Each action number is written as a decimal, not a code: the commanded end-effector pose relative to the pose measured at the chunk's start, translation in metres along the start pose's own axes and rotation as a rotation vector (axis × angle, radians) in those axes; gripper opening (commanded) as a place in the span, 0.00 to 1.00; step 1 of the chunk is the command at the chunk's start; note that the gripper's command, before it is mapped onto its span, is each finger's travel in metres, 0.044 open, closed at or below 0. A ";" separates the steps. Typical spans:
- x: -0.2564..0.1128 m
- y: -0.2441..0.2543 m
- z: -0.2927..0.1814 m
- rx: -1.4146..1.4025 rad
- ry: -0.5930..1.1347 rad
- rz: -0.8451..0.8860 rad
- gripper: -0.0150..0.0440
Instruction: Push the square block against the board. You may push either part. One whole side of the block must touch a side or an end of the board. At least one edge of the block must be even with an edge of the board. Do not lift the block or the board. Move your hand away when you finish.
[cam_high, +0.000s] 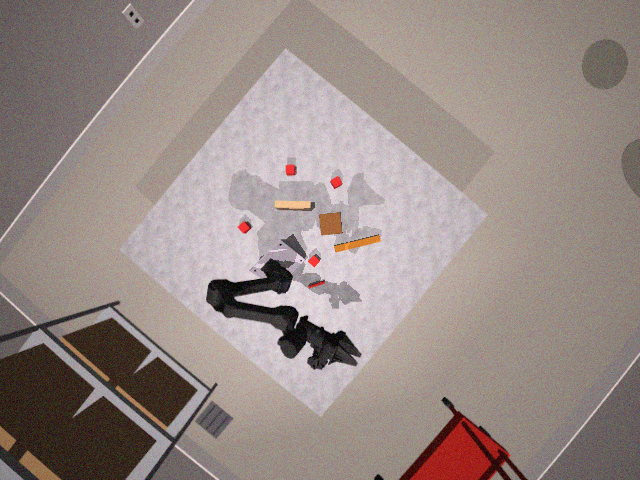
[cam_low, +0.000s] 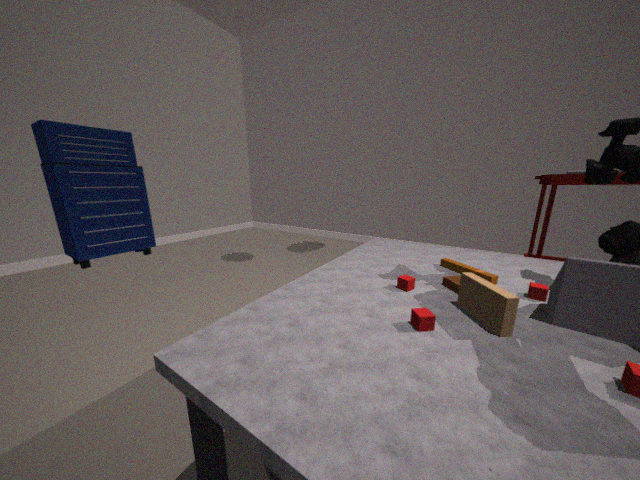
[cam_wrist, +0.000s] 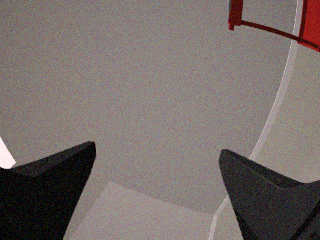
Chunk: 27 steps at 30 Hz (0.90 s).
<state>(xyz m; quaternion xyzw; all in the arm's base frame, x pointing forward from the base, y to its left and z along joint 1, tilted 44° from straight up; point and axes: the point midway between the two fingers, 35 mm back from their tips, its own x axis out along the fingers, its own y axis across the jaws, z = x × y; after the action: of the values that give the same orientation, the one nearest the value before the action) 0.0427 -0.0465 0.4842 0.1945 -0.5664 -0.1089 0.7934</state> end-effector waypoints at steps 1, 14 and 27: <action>0.000 0.000 0.000 0.000 0.000 0.000 0.89; 0.028 -0.052 -0.035 0.028 0.152 -0.191 0.31; 0.044 -0.109 -0.101 0.042 0.379 -0.402 0.25</action>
<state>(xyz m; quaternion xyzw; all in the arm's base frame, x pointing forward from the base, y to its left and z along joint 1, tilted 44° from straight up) 0.1401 -0.1354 0.4523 0.3246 -0.3911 -0.2023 0.8371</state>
